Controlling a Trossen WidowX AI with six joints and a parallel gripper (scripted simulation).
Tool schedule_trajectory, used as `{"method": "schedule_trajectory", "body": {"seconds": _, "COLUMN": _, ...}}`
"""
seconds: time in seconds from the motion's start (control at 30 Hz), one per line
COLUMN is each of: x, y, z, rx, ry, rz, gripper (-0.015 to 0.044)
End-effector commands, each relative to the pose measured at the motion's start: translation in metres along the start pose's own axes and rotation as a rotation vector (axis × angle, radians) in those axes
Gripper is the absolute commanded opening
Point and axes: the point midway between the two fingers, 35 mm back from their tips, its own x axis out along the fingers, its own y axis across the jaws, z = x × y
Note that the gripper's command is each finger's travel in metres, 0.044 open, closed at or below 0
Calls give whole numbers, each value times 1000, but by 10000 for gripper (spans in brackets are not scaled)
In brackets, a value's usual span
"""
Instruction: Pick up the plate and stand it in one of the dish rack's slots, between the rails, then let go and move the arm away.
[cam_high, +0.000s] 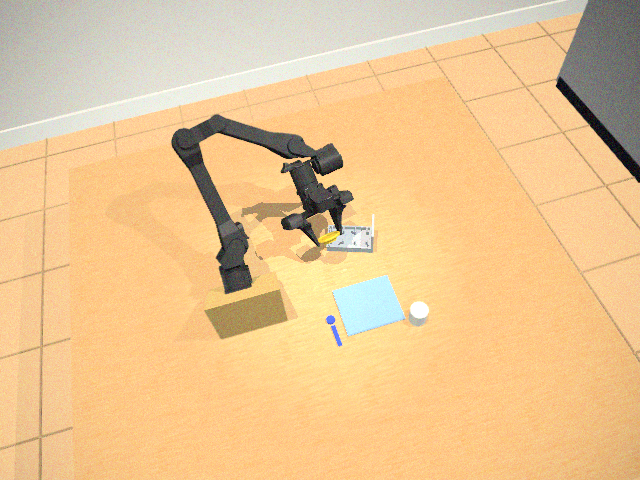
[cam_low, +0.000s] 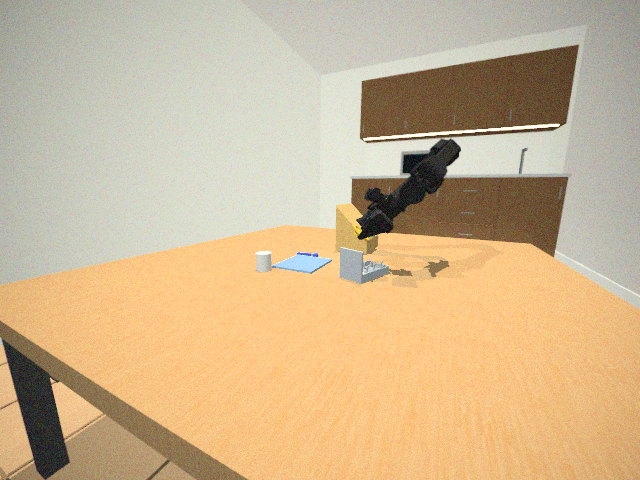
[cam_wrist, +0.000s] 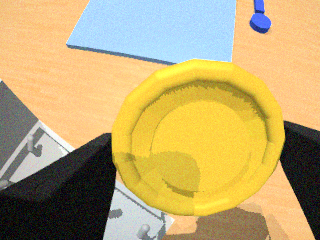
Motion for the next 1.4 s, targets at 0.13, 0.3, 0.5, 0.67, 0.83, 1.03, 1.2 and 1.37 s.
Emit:
{"method": "schedule_trajectory", "body": {"seconds": 0.13, "x": 10, "y": 5, "z": -5, "rx": -109, "ry": -150, "rz": 89, "gripper": 0}}
{"method": "schedule_trajectory", "body": {"seconds": 0.3, "x": 14, "y": 9, "z": -9, "rx": -167, "ry": -236, "rz": 156, "gripper": 0}}
{"method": "schedule_trajectory", "body": {"seconds": 0.5, "x": 16, "y": 13, "z": -16, "rx": -227, "ry": -328, "rz": 241, "gripper": 0}}
{"method": "schedule_trajectory", "body": {"seconds": 0.67, "x": 15, "y": 15, "z": -23, "rx": -269, "ry": -399, "rz": 319, "gripper": 0}}
{"method": "schedule_trajectory", "body": {"seconds": 0.83, "x": 12, "y": 17, "z": -30, "rx": -303, "ry": -469, "rz": 402, "gripper": 0}}
{"method": "schedule_trajectory", "body": {"seconds": 1.03, "x": 7, "y": 16, "z": -37, "rx": -328, "ry": -546, "rz": 505, "gripper": 0}}
{"method": "schedule_trajectory", "body": {"seconds": 1.2, "x": 2, "y": 14, "z": -43, "rx": -336, "ry": -602, "rz": 592, "gripper": 0}}
{"method": "schedule_trajectory", "body": {"seconds": 1.37, "x": -4, "y": 10, "z": -49, "rx": -335, "ry": -652, "rz": 680, "gripper": 0}}
